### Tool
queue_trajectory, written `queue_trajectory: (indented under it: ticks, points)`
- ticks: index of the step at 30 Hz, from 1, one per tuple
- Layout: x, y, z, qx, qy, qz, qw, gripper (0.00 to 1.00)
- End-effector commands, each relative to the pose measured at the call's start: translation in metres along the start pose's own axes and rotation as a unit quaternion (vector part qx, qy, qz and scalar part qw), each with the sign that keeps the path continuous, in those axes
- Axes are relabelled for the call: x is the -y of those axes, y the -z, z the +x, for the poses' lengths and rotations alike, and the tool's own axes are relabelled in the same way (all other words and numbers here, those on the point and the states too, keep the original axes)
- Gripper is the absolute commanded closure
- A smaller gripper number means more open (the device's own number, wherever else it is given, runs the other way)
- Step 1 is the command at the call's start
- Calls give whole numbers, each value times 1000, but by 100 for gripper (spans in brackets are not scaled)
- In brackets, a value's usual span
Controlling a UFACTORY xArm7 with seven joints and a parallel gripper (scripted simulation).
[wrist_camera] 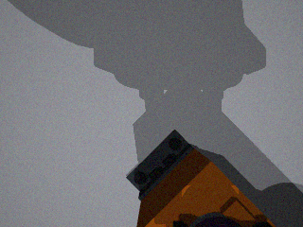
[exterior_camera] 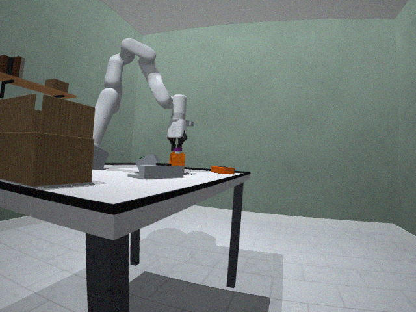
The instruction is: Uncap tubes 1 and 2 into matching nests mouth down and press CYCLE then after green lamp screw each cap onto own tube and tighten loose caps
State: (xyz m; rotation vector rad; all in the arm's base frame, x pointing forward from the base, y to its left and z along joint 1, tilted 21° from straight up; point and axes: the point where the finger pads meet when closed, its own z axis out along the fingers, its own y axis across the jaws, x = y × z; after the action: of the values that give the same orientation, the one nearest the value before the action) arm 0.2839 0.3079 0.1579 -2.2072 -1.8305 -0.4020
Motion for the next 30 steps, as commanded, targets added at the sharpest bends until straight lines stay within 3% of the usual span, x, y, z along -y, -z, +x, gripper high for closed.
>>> queue_trajectory:
  ticks: [1, 9, 11, 13, 20, 26, 28, 30]
  points:
    - [-1, 1, 1, -1, 50, -1, 999, 100]
    - [-1, 1, 1, -1, 247, -2, 969, 100]
    - [-1, 1, 1, -1, 247, -2, 969, 100]
    - [-1, 1, 1, -1, 295, -2, 955, 100]
    - [-1, 2, 1, 0, 450, -2, 893, 100]
    - [-1, 2, 1, 1, 565, -2, 825, 100]
    - [-1, 2, 1, 1, 565, -2, 825, 100]
    - [-1, 2, 1, -1, 614, -2, 790, 100]
